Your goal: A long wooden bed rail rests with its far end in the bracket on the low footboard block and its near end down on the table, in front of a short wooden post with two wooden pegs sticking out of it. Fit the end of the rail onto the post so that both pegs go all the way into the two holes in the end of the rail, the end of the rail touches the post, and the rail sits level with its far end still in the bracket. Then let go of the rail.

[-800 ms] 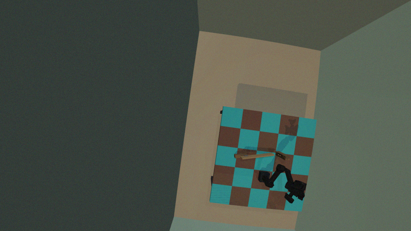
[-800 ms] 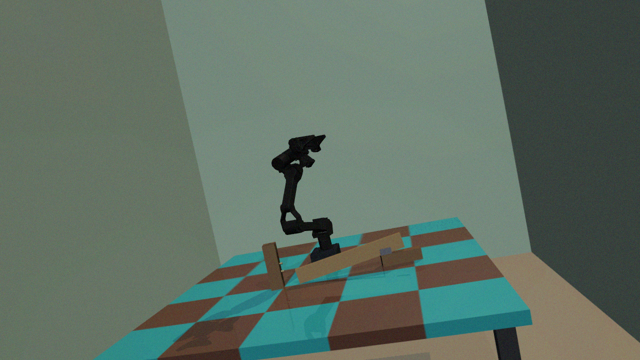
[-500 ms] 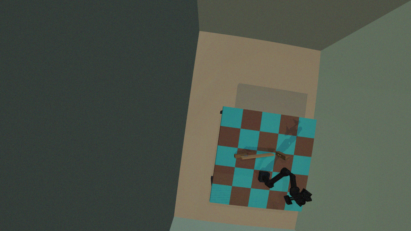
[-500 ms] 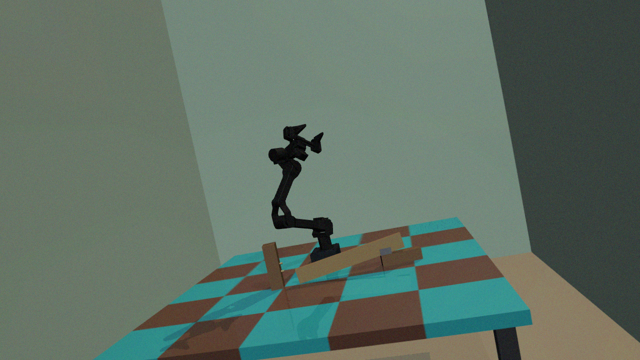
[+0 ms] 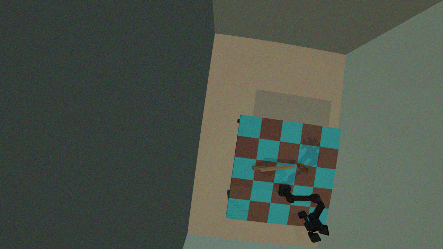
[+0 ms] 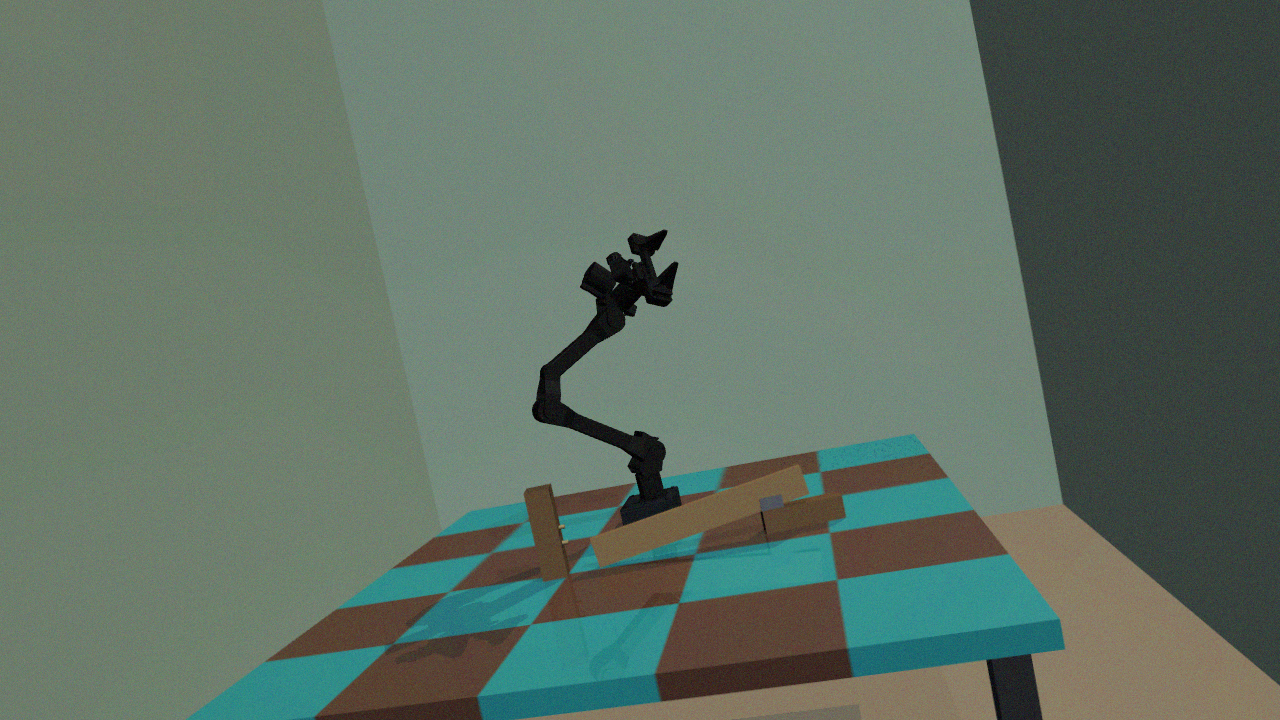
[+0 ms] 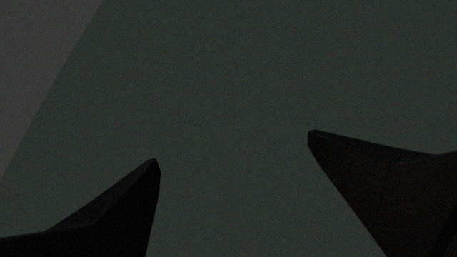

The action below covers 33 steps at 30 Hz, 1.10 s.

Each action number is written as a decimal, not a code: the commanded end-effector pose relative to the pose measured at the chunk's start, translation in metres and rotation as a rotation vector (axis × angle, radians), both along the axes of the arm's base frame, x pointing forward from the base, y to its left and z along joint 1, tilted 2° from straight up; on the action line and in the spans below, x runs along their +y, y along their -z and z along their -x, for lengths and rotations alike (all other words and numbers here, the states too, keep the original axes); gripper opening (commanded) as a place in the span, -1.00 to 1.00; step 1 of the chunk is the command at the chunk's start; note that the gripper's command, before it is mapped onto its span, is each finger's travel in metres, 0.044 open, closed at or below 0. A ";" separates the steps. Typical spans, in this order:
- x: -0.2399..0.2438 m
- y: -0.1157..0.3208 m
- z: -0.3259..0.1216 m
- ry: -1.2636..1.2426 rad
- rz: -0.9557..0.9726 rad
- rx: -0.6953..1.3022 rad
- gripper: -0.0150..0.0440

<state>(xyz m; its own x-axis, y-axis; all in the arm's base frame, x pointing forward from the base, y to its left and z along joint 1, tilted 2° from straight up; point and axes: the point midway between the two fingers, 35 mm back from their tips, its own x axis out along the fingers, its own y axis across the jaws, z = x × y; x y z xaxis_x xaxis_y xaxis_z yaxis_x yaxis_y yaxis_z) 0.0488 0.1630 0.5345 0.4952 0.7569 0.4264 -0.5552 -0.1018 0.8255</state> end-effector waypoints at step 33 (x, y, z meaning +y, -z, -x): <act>-0.012 0.359 -0.268 -0.403 2.352 -0.916 1.00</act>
<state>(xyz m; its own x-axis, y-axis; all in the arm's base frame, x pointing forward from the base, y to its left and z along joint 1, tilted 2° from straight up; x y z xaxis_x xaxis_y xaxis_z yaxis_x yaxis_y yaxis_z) 0.3080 0.1787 0.1975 0.6323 0.1287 -0.7639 -0.7745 0.0821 -0.6272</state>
